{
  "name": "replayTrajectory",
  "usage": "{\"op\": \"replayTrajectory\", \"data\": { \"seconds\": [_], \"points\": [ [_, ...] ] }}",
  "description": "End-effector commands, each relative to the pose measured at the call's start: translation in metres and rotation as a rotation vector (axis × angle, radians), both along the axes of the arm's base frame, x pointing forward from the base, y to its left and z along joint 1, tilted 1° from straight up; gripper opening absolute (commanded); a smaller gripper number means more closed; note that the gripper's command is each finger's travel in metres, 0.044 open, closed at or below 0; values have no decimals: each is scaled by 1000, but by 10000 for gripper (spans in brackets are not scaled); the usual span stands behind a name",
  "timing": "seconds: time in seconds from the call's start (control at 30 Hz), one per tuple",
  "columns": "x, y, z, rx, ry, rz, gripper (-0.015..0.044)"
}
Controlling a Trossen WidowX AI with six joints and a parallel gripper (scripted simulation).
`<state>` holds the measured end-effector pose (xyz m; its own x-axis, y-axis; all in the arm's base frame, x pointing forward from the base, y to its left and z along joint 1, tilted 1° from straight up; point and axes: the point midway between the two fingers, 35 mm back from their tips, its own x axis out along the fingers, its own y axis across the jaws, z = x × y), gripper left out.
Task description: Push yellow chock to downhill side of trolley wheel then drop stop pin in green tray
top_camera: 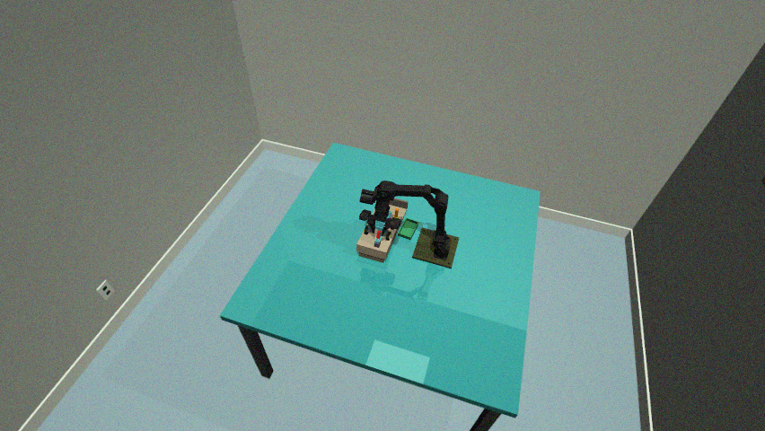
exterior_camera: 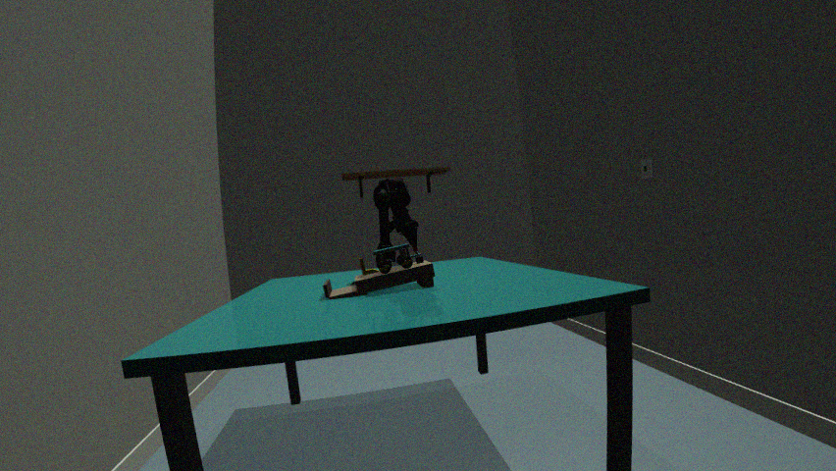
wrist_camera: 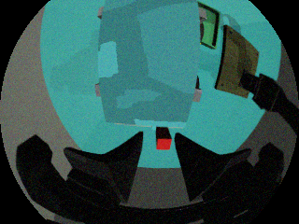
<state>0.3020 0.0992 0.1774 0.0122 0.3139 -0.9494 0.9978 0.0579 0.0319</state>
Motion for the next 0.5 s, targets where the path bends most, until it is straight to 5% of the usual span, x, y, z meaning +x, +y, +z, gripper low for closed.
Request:
{"op": "replayTrajectory", "data": {
  "seconds": [0.0,0.47],
  "points": [
    [-1,2,-8,2,10,-3,190],
    [-2,6,-18,1,3,0,164]
  ]
}}
